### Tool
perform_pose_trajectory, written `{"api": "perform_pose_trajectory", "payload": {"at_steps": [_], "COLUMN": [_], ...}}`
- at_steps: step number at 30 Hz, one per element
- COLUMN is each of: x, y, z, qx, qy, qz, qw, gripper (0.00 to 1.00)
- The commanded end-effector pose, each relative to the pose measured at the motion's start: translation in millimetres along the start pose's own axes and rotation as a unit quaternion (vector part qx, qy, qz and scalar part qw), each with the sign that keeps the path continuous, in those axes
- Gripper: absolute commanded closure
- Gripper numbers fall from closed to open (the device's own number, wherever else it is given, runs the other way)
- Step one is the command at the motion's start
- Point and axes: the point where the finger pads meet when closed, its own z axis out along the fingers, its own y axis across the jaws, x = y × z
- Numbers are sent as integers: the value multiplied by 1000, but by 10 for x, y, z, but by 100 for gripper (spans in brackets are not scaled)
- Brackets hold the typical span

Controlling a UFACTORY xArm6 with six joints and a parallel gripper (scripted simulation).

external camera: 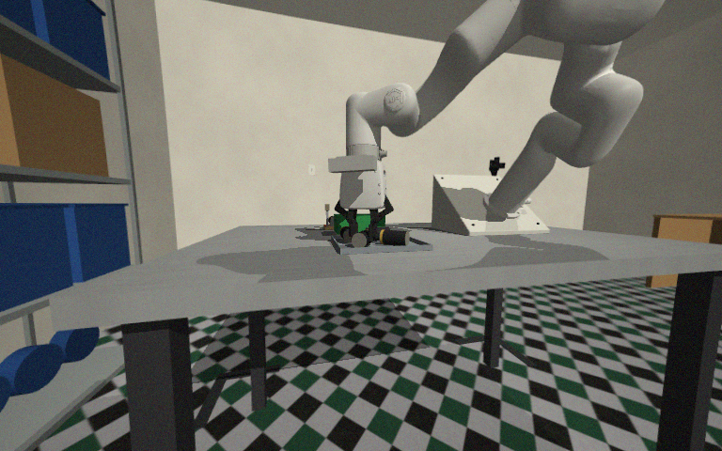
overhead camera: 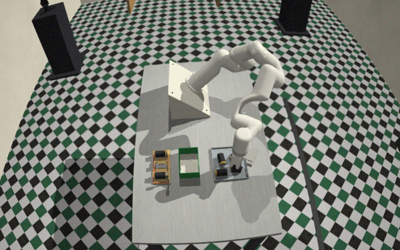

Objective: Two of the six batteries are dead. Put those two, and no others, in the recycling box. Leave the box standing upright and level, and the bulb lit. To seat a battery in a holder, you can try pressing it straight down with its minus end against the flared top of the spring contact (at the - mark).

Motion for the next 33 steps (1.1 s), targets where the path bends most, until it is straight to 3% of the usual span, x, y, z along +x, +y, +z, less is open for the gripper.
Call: {"api": "perform_pose_trajectory", "payload": {"at_steps": [1, 19, 33], "x": [9, 10, 9], "y": [8, 8, 7], "z": [-13, -32, -457], "qx": [-1, -1, -1], "qy": [1, 1, 1], "qz": [0, 0, 0], "qw": [1000, 1000, 1000], "gripper": [72, 72, 72]}}
